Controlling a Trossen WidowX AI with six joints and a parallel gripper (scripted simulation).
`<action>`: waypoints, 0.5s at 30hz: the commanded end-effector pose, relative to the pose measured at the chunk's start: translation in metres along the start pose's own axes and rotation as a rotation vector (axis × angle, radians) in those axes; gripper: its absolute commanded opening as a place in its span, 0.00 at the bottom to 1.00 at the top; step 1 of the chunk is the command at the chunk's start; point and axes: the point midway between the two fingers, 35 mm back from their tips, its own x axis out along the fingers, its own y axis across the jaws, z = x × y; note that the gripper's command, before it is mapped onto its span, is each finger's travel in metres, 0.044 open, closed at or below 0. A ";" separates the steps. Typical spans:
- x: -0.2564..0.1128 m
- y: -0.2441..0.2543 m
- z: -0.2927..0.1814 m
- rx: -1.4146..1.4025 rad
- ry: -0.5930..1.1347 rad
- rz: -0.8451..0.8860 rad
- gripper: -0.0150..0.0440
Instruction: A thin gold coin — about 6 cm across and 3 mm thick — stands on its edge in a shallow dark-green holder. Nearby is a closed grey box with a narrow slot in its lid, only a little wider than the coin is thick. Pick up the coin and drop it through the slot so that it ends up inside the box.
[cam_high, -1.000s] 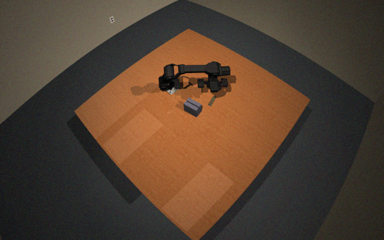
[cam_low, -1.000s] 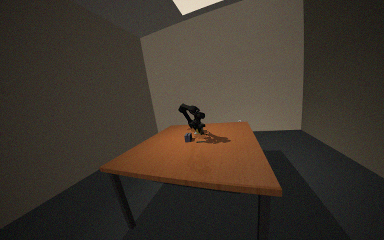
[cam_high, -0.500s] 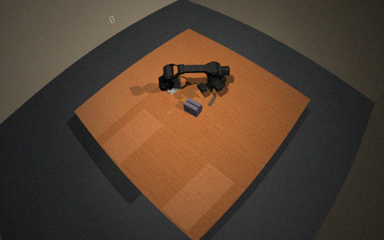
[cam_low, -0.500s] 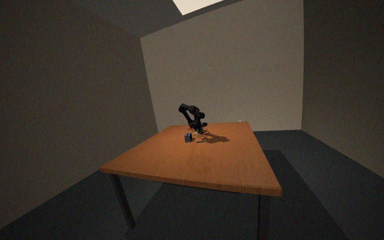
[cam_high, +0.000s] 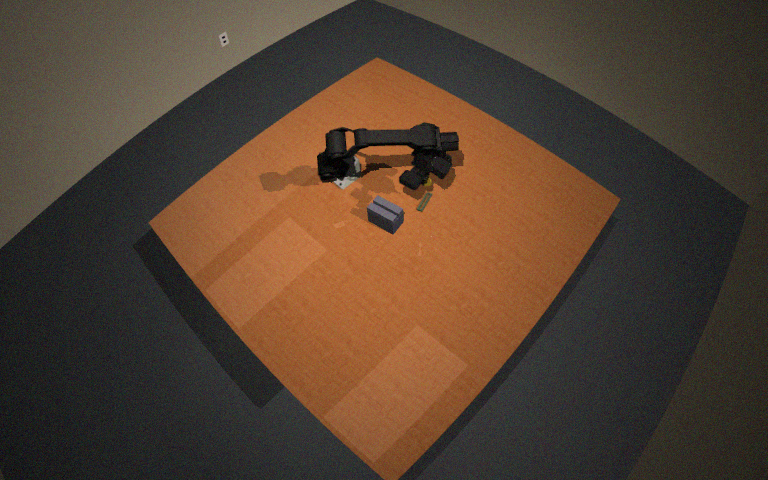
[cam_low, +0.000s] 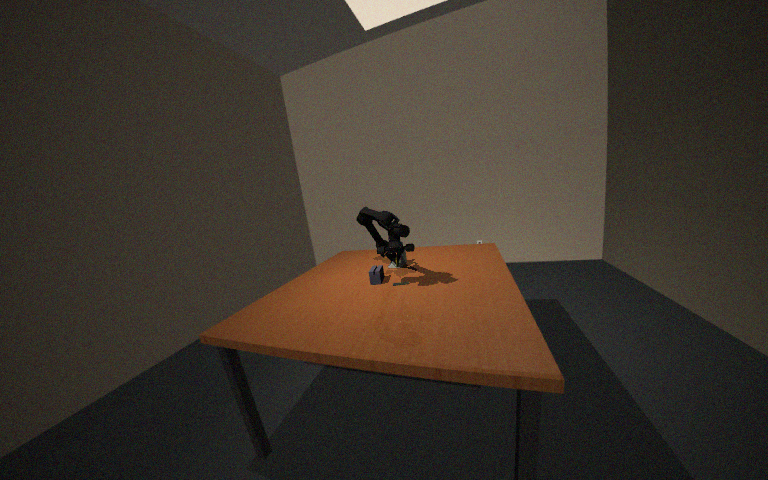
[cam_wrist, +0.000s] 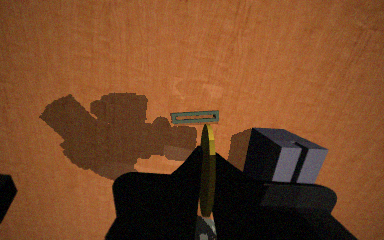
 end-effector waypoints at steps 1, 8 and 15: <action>0.000 -0.001 -0.001 -0.017 0.001 0.004 0.25; -0.002 -0.019 -0.004 -0.018 0.001 0.005 0.25; -0.003 -0.034 -0.009 -0.010 0.001 0.010 0.25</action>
